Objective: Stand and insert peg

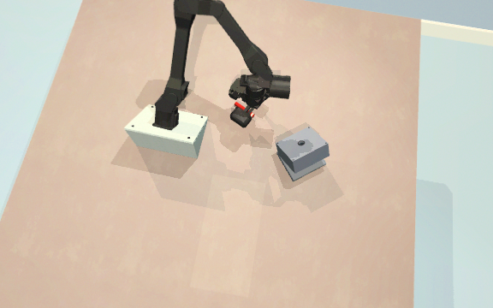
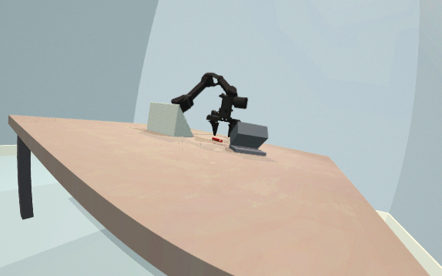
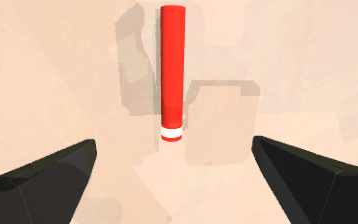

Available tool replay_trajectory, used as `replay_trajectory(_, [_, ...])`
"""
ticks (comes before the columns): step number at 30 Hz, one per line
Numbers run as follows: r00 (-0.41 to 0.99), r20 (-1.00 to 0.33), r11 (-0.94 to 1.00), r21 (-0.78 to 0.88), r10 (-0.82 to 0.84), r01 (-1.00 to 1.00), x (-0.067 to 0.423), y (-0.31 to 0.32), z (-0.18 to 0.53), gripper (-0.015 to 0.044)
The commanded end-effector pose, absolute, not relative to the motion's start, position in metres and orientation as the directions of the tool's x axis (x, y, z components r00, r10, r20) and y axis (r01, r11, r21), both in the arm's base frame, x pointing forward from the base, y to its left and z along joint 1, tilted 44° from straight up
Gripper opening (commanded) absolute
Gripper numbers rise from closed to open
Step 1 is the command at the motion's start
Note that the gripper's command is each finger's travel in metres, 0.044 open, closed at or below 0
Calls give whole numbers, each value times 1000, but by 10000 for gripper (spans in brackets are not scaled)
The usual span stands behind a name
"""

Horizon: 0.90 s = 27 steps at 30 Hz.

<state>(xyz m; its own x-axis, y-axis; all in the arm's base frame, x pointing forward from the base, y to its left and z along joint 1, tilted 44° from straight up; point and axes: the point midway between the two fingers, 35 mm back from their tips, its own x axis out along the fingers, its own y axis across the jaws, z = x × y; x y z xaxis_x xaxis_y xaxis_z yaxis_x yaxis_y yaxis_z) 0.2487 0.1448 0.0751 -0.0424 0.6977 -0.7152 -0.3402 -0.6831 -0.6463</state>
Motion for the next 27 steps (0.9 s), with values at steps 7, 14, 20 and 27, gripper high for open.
replay_trajectory(7, [-51, -713, -682, -644, 699, -347, 244, 156, 63, 440])
replay_trajectory(14, [-51, -712, -680, -645, 701, -348, 242, 162, 57, 440])
replay_trajectory(20, [-51, -712, -680, -645, 701, -348, 242, 162, 57, 282])
replay_trajectory(27, [-51, -712, -680, -645, 701, -348, 242, 162, 57, 110])
